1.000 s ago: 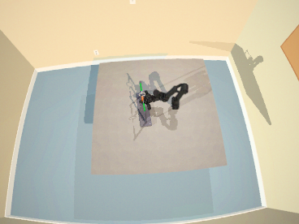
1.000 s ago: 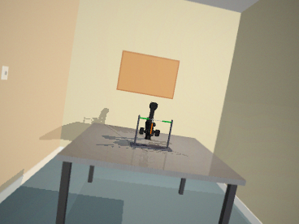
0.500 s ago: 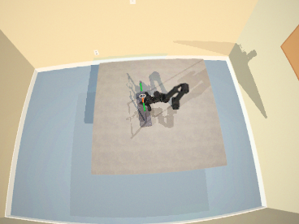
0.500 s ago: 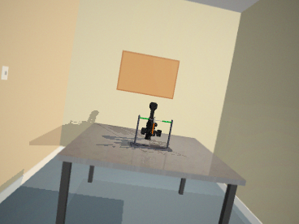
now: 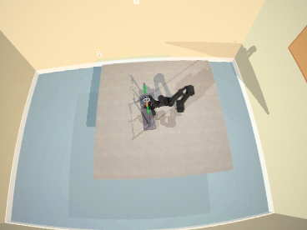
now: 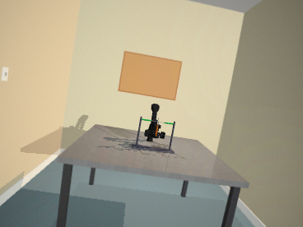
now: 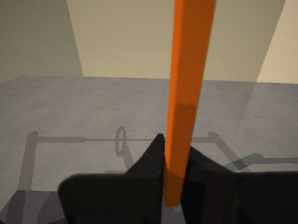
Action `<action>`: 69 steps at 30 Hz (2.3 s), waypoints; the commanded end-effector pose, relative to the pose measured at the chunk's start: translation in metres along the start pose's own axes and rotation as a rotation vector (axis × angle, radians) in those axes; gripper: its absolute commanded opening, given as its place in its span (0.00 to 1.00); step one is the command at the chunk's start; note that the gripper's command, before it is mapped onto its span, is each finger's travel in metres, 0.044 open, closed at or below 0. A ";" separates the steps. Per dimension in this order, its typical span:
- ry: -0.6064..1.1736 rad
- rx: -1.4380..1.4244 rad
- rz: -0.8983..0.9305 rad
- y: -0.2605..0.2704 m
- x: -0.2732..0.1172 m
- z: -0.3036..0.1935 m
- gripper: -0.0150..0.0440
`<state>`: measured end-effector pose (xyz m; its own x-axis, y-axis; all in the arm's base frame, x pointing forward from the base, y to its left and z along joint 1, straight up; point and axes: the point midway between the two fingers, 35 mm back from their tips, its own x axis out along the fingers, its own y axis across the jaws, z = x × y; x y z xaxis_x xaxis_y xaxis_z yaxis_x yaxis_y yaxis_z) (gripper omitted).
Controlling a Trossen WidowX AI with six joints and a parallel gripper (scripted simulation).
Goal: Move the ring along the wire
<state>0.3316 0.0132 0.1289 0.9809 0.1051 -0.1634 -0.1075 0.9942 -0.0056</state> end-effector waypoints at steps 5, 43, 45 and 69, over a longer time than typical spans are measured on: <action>0.000 0.005 -0.004 0.008 0.000 0.000 0.00; 0.002 0.009 0.000 0.046 0.000 0.001 0.00; 0.002 0.009 0.000 0.048 0.001 0.001 0.00; 0.019 0.011 0.002 0.070 -0.001 0.001 0.00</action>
<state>0.3239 0.0817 0.1273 0.9776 0.1119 -0.1782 -0.1136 0.9935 0.0008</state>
